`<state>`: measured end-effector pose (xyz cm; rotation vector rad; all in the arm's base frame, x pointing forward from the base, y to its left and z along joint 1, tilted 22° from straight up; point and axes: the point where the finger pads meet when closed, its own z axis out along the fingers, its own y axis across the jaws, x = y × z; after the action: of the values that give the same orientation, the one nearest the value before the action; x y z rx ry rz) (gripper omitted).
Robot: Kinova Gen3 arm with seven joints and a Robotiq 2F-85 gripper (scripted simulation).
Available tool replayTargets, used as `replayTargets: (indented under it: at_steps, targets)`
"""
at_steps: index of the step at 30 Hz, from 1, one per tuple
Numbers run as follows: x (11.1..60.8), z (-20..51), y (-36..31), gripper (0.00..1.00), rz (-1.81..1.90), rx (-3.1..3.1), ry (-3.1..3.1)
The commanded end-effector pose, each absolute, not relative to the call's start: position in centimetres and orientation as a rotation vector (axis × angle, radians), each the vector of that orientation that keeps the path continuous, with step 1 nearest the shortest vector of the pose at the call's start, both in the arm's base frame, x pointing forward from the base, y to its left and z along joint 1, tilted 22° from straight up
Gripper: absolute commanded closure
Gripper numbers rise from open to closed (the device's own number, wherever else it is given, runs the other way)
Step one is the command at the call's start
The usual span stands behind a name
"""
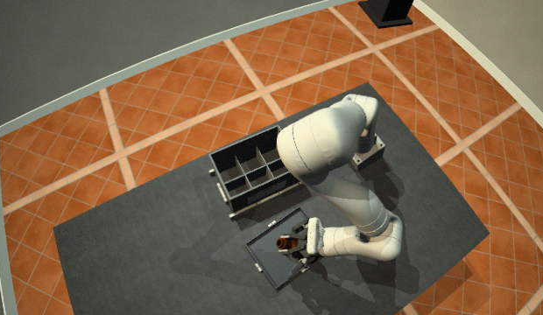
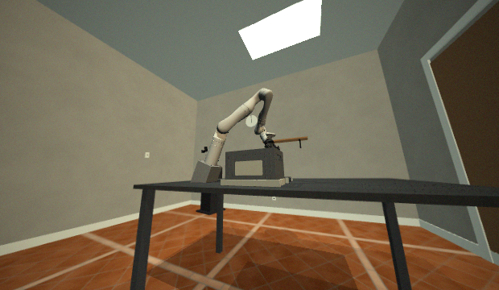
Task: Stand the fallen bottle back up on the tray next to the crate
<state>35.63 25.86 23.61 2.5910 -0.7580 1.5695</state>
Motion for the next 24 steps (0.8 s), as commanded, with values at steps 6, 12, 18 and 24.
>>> replayTargets:
  at_steps: [6, 12, 18, 24]
  targets:
    - [35.49, 23.34, 25.99, 1.0, 1.616, 2.548, -0.745]
    - [35.48, 23.34, 26.0, 1.0, 1.65, 2.519, -0.743]
    - [35.45, 23.38, 26.05, 1.0, 1.696, 2.48, -0.738]
    - [35.42, 23.43, 26.11, 1.0, 1.726, 2.457, -0.734]
